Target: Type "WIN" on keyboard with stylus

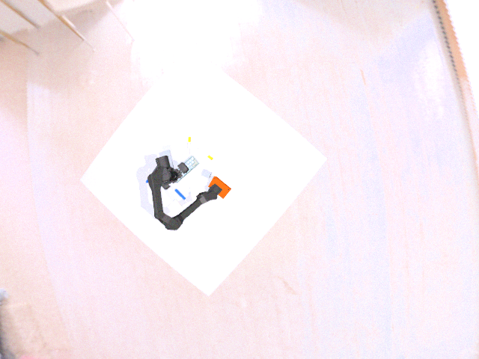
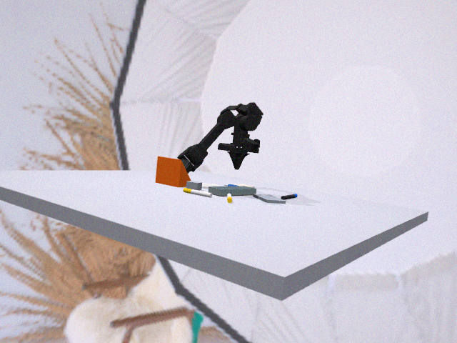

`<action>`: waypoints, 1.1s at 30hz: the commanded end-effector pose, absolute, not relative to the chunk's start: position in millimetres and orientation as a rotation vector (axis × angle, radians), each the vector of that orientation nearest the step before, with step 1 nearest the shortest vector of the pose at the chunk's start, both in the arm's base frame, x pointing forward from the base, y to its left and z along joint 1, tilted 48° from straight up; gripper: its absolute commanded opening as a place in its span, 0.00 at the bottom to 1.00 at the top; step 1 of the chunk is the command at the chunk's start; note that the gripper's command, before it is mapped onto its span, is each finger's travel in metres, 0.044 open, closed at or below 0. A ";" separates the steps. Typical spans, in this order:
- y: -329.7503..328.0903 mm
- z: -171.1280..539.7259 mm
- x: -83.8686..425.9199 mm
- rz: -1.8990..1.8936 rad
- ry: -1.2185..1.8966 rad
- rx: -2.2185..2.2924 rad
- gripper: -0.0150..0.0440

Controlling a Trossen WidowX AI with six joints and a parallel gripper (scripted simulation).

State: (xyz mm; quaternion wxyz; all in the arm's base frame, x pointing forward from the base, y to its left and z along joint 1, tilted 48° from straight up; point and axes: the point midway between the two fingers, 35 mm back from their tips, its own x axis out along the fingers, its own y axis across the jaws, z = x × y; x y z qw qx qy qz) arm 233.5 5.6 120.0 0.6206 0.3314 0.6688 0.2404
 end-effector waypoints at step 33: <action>102.9 175.5 186.7 0.394 1.028 0.791 0.51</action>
